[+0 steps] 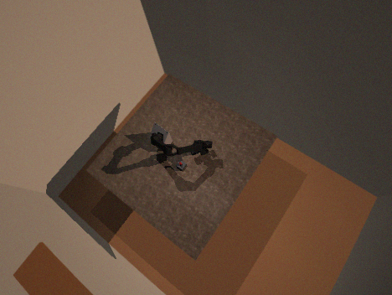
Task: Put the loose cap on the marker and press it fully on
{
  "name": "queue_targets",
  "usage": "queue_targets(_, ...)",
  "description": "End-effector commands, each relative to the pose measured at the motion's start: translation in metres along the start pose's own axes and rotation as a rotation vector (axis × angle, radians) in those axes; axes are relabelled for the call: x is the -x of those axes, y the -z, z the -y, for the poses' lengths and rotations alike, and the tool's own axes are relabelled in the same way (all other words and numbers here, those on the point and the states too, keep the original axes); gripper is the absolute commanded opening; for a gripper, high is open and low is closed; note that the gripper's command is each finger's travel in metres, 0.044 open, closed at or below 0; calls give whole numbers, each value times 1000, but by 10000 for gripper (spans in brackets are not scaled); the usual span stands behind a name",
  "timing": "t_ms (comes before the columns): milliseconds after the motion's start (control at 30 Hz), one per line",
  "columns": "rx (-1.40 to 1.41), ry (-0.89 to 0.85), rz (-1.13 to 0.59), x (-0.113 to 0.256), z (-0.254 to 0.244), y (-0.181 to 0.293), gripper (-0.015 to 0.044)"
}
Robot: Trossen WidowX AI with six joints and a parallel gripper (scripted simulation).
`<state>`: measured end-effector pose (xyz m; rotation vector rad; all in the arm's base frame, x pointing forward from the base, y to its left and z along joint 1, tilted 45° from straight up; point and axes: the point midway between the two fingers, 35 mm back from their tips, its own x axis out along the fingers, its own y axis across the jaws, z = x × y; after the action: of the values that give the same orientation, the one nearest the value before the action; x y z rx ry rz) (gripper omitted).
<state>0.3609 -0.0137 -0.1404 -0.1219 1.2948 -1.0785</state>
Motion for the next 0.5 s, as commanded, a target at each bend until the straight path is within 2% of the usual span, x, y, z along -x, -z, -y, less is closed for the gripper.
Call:
queue_targets(0, -8, -6, 0, 13, -1, -1, 0)
queue_targets(167, -8, -6, -1, 32, 0, 0, 0)
queue_targets(467, -7, -7, -1, 42, 15, -8, 0)
